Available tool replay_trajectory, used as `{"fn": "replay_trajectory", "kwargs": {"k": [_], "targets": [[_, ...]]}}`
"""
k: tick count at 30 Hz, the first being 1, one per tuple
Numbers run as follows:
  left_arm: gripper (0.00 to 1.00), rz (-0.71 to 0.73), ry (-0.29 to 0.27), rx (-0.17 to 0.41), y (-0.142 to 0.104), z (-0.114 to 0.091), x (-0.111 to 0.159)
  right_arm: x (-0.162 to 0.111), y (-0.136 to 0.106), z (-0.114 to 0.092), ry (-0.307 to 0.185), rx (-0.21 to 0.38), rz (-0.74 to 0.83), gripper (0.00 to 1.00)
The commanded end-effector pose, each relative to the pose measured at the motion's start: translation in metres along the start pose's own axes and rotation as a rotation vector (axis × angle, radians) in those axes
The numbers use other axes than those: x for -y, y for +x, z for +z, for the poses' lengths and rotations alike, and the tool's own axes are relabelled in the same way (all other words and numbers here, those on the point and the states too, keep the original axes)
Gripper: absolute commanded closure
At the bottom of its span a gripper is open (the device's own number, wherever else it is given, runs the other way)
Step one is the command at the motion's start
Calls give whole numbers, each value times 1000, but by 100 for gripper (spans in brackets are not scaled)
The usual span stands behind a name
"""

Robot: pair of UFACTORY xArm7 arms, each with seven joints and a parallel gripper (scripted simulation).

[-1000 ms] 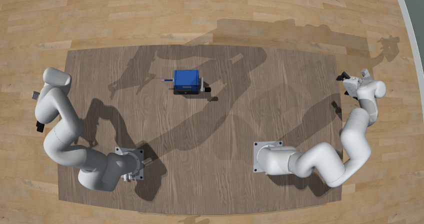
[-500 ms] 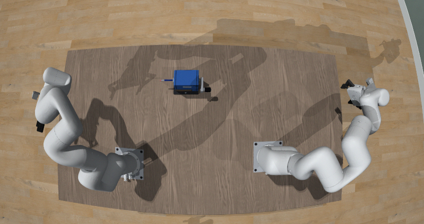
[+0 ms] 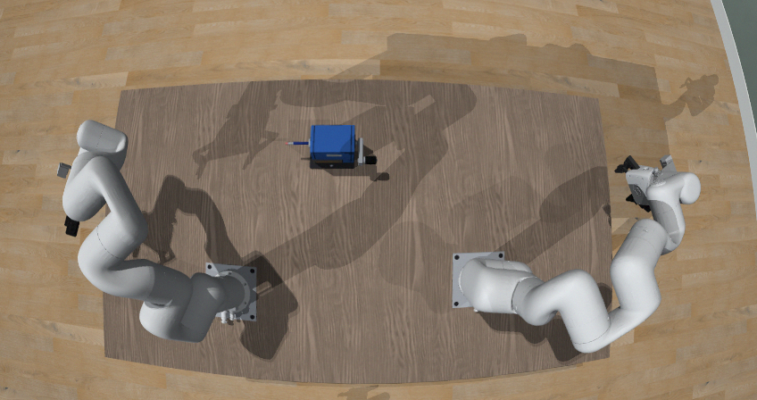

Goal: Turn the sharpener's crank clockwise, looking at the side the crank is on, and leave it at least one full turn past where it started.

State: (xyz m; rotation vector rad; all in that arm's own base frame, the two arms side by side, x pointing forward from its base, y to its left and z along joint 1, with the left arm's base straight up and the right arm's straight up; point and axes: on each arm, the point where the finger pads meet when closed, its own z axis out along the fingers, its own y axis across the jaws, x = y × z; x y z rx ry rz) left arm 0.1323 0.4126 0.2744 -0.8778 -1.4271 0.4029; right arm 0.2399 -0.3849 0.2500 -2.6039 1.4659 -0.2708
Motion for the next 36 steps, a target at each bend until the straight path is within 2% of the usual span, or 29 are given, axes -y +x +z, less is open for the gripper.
{"fn": "replay_trajectory", "kwargs": {"k": [1,34,36], "targets": [[0,-4,-1,1,1,0,1,-15,-3,-5,-16,-4,34,0],[0,-4,-1,1,1,0,1,-112,-40,-28,-117,5,264,0],[0,-4,-1,1,1,0,1,-112,-40,-28,-117,5,264,0]]}}
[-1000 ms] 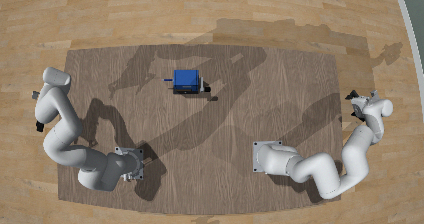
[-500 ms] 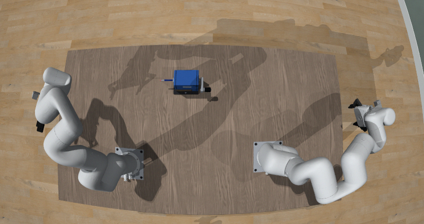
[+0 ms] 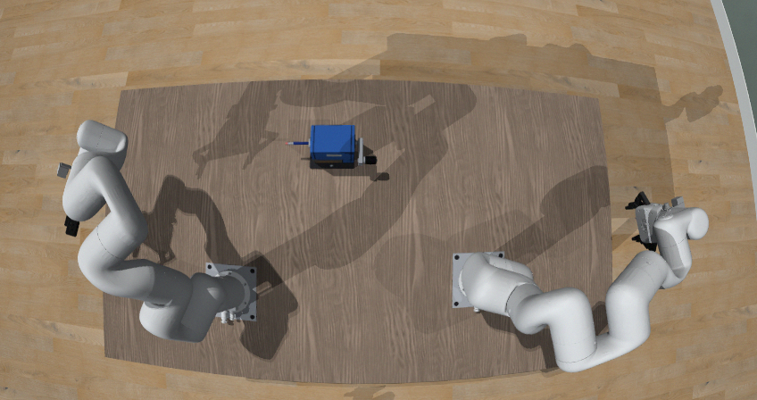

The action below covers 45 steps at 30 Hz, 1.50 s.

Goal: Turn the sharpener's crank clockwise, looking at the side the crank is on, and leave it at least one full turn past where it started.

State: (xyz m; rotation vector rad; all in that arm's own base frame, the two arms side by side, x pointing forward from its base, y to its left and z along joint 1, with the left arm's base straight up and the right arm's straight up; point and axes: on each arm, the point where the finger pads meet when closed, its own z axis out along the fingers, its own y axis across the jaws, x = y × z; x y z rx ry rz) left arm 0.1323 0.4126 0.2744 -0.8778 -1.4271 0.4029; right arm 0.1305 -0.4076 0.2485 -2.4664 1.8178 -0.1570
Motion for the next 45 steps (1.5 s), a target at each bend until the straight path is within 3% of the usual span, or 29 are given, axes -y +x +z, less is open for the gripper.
{"fn": "replay_trajectory", "kwargs": {"k": [1,15,45], "targets": [[0,-4,-1,1,1,0,1,-13,-2,-3,-13,-3,30,0],[0,-4,-1,1,1,0,1,-57,-16,-9,-57,4,134,0],[0,-4,-1,1,1,0,1,-105,-37,-16,-107,15,257,0]]}}
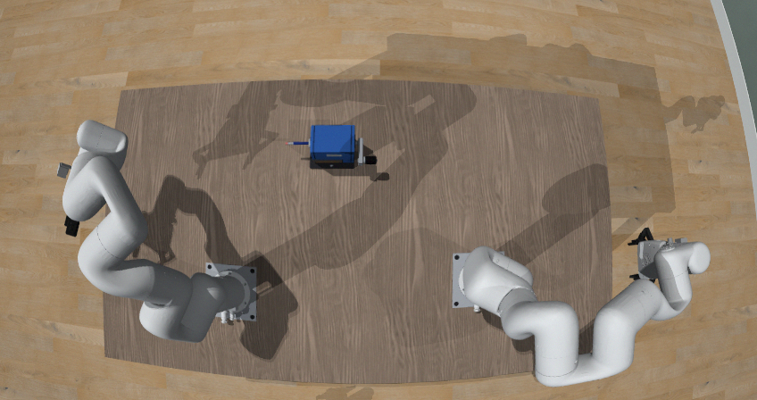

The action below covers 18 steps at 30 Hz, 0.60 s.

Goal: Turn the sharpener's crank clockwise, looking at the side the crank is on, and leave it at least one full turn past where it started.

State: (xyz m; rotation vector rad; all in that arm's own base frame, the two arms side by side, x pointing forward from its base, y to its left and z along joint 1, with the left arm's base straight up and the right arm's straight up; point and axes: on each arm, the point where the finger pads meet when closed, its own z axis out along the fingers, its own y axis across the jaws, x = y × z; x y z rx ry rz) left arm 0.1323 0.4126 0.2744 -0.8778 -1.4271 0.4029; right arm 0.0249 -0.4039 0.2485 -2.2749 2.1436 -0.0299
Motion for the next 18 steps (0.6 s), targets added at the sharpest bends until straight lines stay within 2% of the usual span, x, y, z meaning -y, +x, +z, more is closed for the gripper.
{"fn": "replay_trajectory", "kwargs": {"k": [1,18], "targets": [[0,-4,-1,1,1,0,1,-8,-1,-2,-7,-2,19,0],[0,-4,-1,1,1,0,1,-21,-4,-2,-20,1,50,0]]}}
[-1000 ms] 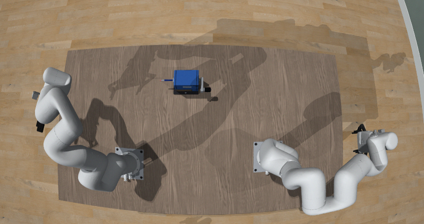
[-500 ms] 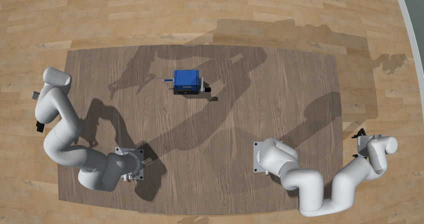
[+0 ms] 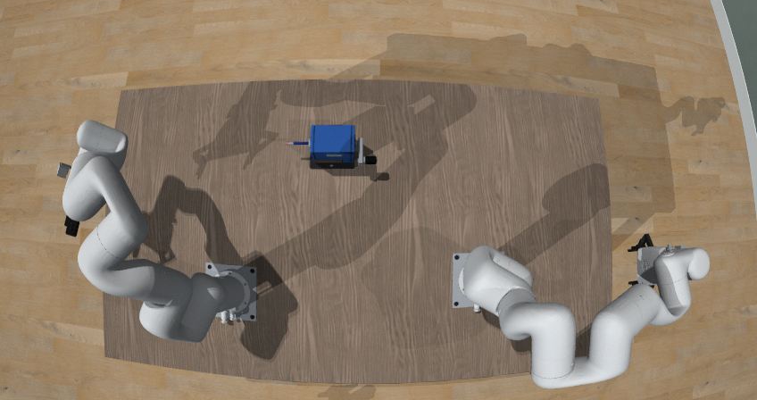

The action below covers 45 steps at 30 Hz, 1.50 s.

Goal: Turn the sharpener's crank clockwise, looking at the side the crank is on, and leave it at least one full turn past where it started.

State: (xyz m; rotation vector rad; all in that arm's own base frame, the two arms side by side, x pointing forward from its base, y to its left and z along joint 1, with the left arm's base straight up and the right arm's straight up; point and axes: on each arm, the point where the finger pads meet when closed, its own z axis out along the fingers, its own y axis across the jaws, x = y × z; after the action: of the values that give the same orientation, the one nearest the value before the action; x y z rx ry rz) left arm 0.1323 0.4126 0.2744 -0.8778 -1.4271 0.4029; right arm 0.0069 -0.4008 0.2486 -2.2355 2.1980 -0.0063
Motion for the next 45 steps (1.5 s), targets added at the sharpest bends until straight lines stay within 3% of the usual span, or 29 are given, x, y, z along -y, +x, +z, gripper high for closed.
{"fn": "replay_trajectory", "kwargs": {"k": [1,35,40,45], "targets": [[0,-4,-1,1,1,0,1,-4,0,-1,-3,-3,9,0],[0,-3,-4,2,0,-2,2,-8,-1,-1,-7,-2,20,0],[0,1,-21,12,-8,-8,6,-8,-1,-1,-7,-2,20,0],[0,18,-84,47,-38,-32,25,-8,-1,-1,-7,-2,20,0]]}}
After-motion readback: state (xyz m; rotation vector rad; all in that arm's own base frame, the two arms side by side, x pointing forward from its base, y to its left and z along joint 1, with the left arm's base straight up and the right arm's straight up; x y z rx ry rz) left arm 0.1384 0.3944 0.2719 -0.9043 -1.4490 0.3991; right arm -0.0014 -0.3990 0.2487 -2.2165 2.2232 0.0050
